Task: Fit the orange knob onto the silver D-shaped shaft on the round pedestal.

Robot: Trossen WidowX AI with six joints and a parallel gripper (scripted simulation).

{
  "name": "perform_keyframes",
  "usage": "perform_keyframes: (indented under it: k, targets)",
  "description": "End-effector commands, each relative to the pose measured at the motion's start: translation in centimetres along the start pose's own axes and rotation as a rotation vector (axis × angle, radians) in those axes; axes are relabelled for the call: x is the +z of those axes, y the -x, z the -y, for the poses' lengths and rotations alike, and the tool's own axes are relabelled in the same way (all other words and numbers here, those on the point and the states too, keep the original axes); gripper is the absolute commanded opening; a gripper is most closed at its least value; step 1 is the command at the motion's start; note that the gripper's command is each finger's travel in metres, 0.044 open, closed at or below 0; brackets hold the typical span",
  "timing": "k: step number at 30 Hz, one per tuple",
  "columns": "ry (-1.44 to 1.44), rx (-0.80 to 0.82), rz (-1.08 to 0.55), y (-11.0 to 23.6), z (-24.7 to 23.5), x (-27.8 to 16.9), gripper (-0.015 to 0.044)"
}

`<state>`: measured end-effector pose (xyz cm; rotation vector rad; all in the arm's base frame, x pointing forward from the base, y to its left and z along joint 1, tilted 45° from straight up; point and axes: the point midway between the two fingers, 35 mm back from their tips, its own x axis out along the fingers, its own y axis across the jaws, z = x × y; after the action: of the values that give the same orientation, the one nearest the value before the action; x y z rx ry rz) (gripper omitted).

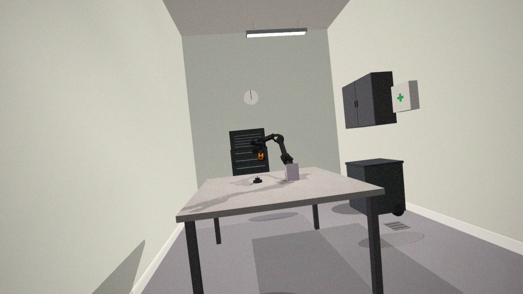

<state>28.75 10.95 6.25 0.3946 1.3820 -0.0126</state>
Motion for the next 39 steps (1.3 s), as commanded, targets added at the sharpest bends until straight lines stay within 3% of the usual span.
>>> perform_keyframes:
  k: [1, 16, 39]
  targets:
    - [0.000, 0.004, 0.001, 0.0, -0.1, 0.0, 0.0000]
    - [0.009, -0.013, 0.005, -0.3, 0.3, 0.1, 0.0000]
    - [0.008, -0.590, 0.009, -4.0, 3.3, 0.1, 0.0000]
